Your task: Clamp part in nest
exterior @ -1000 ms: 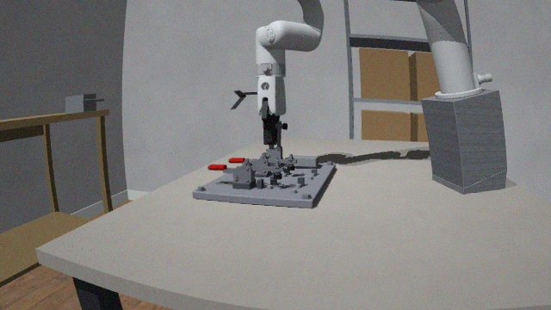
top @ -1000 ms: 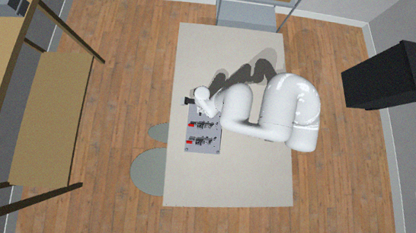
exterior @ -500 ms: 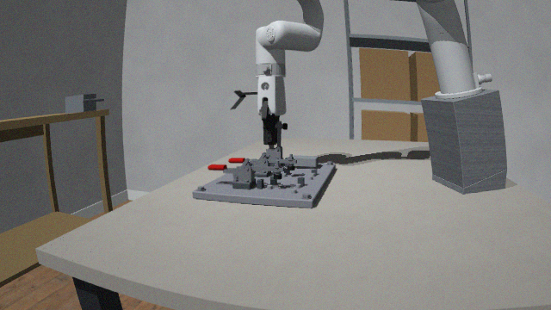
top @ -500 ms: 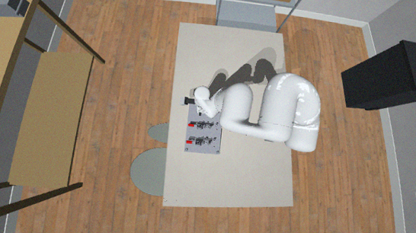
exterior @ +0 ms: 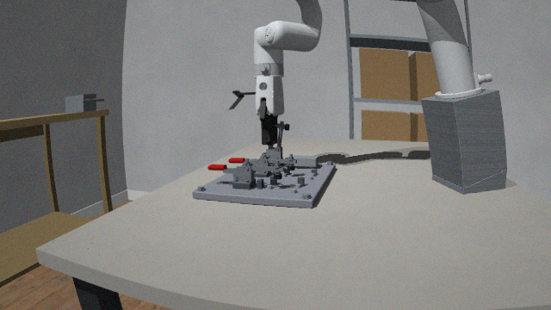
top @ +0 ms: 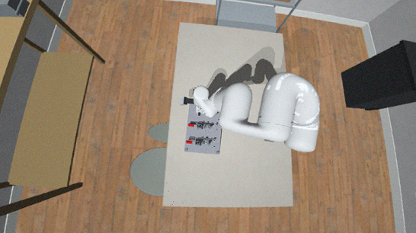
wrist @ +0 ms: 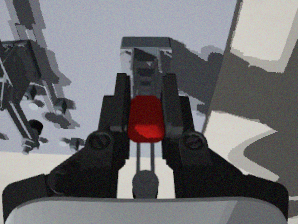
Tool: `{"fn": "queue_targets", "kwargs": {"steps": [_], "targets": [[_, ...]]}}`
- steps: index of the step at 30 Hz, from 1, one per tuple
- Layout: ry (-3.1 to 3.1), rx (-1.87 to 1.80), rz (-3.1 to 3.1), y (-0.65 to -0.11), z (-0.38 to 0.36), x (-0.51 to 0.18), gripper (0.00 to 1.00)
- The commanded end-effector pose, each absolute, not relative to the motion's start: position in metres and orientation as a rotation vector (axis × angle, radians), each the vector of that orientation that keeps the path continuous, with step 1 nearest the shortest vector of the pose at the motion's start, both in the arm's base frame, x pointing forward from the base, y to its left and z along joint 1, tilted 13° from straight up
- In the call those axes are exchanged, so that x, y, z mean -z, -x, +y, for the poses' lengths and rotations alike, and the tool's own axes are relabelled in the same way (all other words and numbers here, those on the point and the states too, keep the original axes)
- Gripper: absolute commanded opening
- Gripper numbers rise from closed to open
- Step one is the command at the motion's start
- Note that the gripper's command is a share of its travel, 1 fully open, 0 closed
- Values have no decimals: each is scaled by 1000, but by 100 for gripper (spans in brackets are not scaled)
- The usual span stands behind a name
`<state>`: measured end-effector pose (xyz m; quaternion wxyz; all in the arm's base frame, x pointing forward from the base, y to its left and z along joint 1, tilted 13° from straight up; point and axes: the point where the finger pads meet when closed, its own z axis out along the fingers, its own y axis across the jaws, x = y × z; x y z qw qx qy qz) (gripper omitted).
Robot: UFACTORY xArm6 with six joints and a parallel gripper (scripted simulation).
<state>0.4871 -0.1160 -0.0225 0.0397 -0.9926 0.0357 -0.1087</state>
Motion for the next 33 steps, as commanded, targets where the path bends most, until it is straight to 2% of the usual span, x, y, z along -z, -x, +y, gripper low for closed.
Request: {"fn": "queue_targets", "kwargs": {"steps": [1, 33], "targets": [[3043, 340, 109, -490, -117, 20, 0], [3043, 340, 109, -519, -118, 25, 0]]}}
